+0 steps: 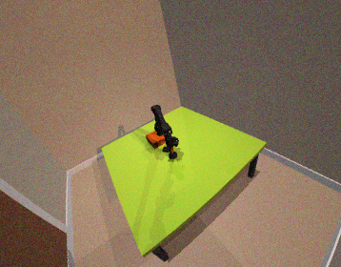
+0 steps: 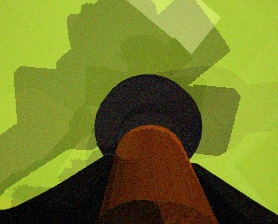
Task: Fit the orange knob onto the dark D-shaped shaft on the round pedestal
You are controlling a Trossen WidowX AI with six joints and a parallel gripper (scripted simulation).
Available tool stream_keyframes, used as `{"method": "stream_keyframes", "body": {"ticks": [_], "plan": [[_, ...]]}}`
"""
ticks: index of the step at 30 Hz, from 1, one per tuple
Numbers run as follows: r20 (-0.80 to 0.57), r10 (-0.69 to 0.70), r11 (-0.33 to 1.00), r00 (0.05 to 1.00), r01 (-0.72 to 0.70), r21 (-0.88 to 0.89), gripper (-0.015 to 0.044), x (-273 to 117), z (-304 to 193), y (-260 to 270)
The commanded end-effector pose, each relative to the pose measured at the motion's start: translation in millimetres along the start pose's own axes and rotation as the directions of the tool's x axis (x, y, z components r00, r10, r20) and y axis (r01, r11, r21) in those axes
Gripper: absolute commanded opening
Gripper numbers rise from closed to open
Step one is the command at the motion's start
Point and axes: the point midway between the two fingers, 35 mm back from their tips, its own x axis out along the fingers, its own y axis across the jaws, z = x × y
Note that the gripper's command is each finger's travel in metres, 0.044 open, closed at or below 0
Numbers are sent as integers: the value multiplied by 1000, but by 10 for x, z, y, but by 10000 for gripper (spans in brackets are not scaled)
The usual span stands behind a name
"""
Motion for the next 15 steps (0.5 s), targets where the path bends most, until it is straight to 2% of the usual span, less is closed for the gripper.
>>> {"method": "stream_keyframes", "body": {"ticks": [1, 7, 13, 15], "plan": [[6, -1, 1000, 1000, 1, -5, 0, -11, 5, 6], [6, -1, 1000, 1000, 1, -14, 0, -44, 17, -4], [6, -1, 979, 1000, 2, -202, 0, -63, 23, -9], [6, -1, 977, 1000, 2, -212, 0, -64, 28, -13]]}}
